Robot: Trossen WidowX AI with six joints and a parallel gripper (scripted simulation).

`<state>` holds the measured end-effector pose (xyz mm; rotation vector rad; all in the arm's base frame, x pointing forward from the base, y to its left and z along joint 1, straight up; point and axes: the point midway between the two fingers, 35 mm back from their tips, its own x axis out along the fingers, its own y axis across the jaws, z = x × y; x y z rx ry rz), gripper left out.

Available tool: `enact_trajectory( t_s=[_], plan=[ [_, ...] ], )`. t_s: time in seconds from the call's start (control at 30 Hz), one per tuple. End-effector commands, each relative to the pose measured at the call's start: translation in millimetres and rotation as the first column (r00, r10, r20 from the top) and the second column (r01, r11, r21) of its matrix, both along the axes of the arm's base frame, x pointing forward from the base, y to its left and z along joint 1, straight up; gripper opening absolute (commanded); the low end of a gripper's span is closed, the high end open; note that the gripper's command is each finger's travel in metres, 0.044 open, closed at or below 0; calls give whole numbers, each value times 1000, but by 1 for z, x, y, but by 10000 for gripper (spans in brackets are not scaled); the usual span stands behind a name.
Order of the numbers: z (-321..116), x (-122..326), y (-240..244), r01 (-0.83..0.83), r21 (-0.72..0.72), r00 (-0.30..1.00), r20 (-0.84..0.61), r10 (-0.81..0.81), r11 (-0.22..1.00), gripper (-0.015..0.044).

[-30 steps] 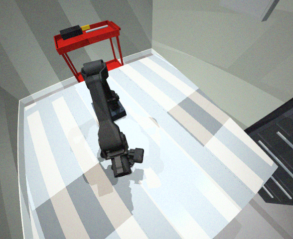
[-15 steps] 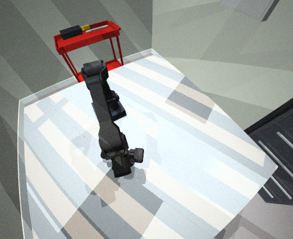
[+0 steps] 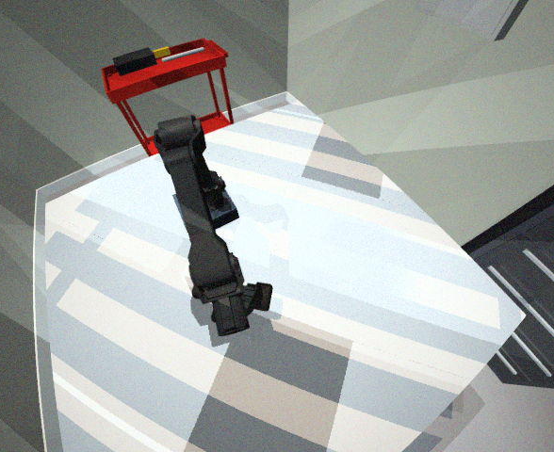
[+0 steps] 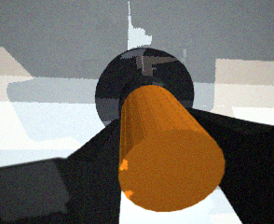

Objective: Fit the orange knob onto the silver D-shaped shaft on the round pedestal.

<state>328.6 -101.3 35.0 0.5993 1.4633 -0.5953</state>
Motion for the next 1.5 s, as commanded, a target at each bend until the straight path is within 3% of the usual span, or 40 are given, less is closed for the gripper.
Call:
enact_trajectory(
  t_s=[0.0, 0.13, 0.7, 1.03, 1.27, 1.47],
  plan=[
    [0, 0, 0, -4, 0, 1000, 0, 4, 1000, 0],
    [0, 0, 0, -4, 0, 1000, 0, 4, 1000, 0],
    [0, 0, 0, -4, 0, 1000, 0, 4, 1000, 440],
    [3, 0, 0, -4, 0, 1000, 0, 4, 1000, 440],
    [93, -2, 0, -1, 0, 1000, 0, 1, 1000, 440],
    [96, 1, -1, 0, 0, 1000, 1, 0, 1000, 440]
  ],
)
